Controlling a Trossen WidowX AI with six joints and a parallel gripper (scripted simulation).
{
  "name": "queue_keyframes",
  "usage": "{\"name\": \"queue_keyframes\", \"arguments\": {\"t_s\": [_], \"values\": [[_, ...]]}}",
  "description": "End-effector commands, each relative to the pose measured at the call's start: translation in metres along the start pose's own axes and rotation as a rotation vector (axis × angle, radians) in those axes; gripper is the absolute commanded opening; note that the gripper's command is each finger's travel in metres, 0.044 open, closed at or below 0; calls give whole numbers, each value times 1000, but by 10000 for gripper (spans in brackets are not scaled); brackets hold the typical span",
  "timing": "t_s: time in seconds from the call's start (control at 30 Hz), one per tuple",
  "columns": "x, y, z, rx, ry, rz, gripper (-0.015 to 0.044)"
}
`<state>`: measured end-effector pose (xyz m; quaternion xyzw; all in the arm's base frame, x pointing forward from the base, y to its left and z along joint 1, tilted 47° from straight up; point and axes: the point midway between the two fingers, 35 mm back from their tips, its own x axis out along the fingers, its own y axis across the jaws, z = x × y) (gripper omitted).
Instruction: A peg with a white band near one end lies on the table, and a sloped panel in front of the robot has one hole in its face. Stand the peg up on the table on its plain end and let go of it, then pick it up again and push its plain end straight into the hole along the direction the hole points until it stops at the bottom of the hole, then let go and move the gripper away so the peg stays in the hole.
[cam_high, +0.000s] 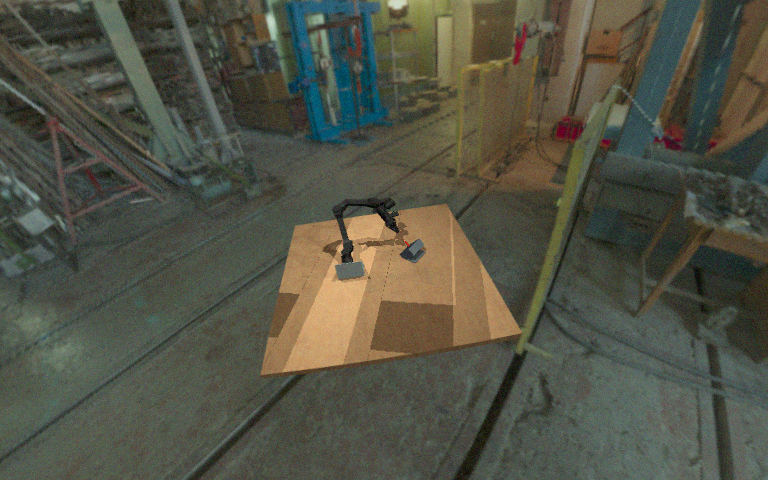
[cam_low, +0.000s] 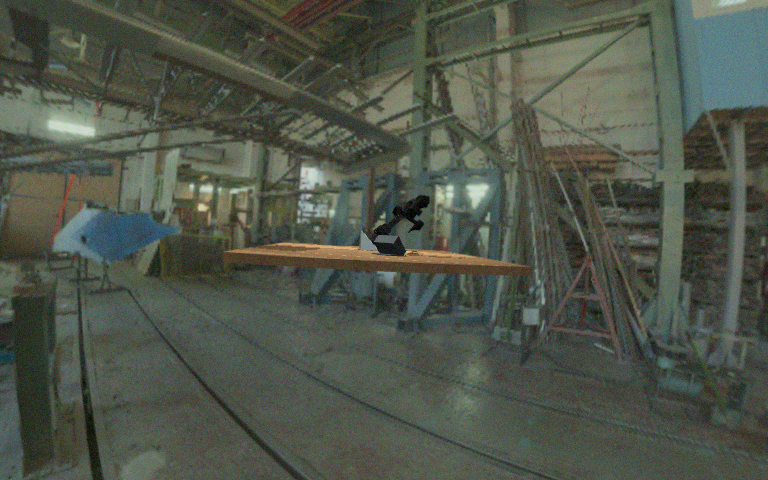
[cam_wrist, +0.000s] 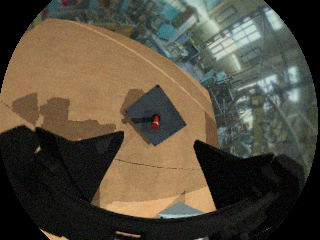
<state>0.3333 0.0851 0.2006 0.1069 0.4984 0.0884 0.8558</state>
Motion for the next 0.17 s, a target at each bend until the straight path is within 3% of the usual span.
{"name": "queue_keyframes", "arguments": {"t_s": [0.0,0.13], "values": [[-4,1,0,-4,0,5,440],[-4,1,0,-4,0,5,440]]}}
